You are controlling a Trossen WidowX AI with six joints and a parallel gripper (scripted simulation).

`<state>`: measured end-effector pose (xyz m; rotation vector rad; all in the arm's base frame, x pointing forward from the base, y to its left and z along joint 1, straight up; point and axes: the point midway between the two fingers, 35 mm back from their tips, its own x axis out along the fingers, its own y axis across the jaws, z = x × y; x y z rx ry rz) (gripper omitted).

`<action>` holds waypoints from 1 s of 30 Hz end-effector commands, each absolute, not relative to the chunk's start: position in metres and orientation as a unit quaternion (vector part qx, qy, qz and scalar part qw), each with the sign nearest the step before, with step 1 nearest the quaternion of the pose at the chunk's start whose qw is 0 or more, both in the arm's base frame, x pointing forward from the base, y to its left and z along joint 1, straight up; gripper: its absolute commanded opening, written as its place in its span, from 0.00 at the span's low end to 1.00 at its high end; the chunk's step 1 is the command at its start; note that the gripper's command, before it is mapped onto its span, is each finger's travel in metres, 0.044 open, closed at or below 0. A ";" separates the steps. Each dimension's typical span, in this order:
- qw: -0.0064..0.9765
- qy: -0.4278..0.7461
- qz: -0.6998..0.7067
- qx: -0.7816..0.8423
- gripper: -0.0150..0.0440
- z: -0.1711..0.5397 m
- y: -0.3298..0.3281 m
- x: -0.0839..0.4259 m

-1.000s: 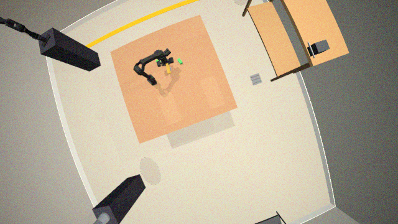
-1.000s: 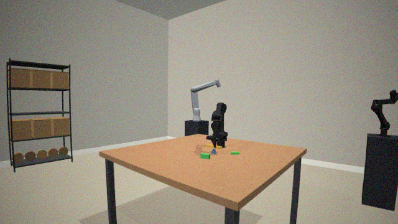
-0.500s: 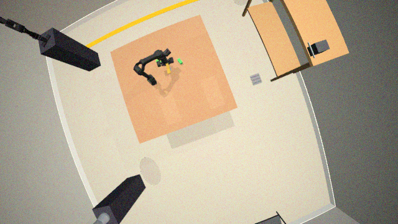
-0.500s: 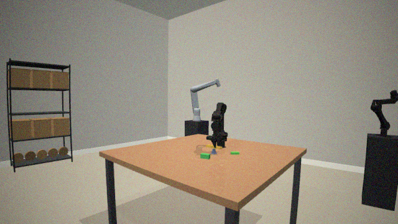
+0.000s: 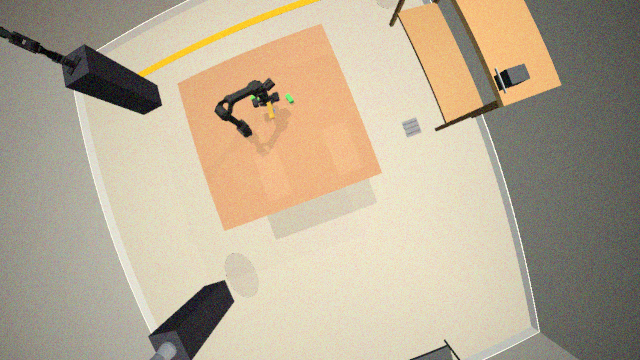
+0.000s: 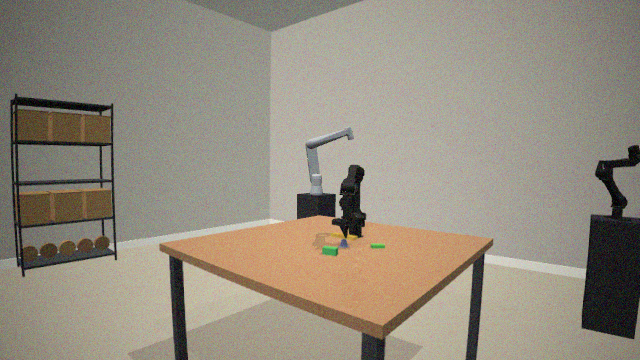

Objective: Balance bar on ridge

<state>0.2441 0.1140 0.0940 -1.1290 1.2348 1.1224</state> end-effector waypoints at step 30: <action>0.535 0.519 0.469 -0.474 0.25 0.091 0.114 0.245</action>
